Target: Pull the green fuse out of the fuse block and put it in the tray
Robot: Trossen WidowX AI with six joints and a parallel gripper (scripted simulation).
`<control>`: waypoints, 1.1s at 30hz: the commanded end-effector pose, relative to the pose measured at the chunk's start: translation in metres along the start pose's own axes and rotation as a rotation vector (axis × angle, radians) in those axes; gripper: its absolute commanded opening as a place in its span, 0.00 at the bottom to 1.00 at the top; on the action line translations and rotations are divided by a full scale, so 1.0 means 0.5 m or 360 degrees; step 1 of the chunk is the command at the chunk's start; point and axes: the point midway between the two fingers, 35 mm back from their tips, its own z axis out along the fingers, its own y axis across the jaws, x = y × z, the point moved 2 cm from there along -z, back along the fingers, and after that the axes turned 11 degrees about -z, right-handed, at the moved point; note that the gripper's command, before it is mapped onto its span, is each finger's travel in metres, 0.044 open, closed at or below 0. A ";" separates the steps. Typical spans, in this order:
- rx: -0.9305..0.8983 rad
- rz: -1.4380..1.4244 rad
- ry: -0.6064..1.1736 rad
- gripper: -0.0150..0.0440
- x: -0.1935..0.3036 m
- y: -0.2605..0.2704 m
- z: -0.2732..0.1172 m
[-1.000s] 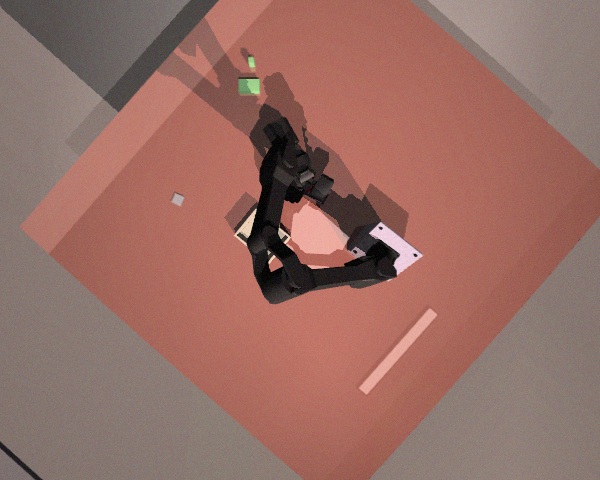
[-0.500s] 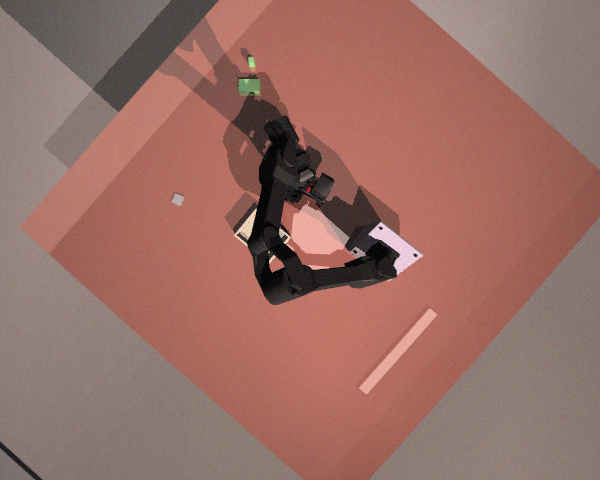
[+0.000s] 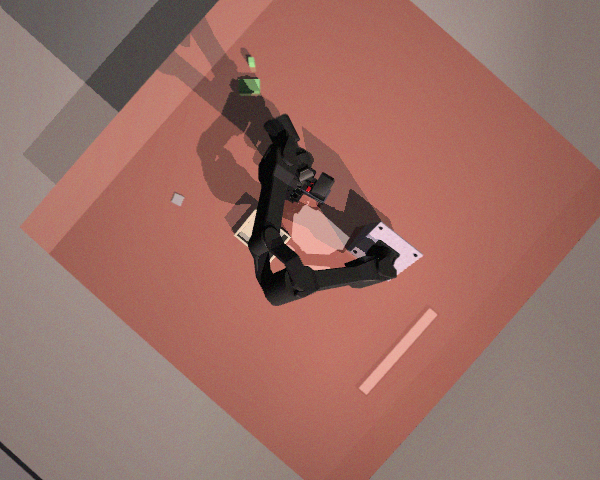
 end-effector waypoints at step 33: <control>-0.0006 -0.0004 0.0002 0.25 -0.001 0.001 -0.034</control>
